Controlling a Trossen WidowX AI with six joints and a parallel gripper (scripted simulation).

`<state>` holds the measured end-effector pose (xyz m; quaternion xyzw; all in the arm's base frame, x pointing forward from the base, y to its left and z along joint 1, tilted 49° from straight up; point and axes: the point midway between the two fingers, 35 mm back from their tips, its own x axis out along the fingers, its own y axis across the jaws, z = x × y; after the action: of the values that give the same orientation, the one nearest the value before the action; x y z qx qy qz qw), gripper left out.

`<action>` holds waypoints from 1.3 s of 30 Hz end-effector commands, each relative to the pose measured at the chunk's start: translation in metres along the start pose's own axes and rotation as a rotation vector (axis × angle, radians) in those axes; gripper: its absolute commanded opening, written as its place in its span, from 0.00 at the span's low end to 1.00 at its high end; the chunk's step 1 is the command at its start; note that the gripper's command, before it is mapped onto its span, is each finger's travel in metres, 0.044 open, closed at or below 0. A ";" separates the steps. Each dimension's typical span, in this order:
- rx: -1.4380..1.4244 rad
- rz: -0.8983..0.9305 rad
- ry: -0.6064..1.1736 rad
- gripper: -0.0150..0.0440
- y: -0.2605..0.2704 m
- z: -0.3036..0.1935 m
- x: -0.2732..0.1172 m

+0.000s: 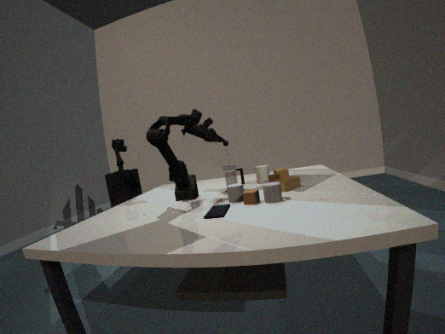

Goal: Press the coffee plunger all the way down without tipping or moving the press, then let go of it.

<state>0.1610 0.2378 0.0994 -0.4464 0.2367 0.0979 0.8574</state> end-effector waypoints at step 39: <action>-0.007 -0.004 0.001 0.45 -0.001 -0.008 0.025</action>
<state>0.1793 0.2343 0.0895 -0.4488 0.2328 0.0969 0.8573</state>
